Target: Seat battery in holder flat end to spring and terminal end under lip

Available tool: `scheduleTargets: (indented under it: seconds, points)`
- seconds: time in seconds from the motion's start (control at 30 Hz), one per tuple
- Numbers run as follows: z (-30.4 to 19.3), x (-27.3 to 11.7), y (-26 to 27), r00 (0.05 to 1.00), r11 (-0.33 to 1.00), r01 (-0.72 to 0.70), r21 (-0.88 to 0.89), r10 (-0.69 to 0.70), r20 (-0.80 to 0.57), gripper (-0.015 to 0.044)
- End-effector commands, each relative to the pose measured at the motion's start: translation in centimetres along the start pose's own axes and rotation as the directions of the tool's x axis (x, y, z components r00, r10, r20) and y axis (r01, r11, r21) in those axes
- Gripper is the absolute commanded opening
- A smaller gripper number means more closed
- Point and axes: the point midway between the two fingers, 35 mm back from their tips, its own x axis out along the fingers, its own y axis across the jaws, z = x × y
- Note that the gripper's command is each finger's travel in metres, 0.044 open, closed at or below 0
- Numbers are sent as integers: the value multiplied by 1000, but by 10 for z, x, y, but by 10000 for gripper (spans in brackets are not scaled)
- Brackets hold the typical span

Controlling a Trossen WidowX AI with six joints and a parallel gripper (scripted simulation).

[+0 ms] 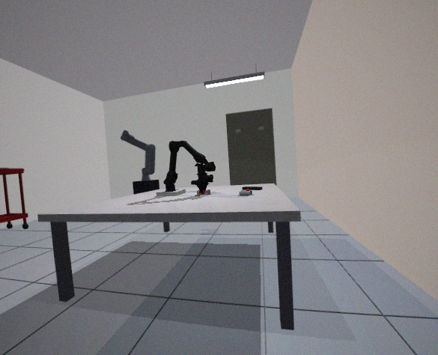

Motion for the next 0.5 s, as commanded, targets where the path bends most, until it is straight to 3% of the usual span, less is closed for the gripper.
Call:
scheduleTargets:
  seconds: [0.0,0.47]
  points:
    - [1,1,0,1000,1000,-2,-4,2,-14,86]
    - [12,0,1,1000,1000,1,-4,-1,-14,86]
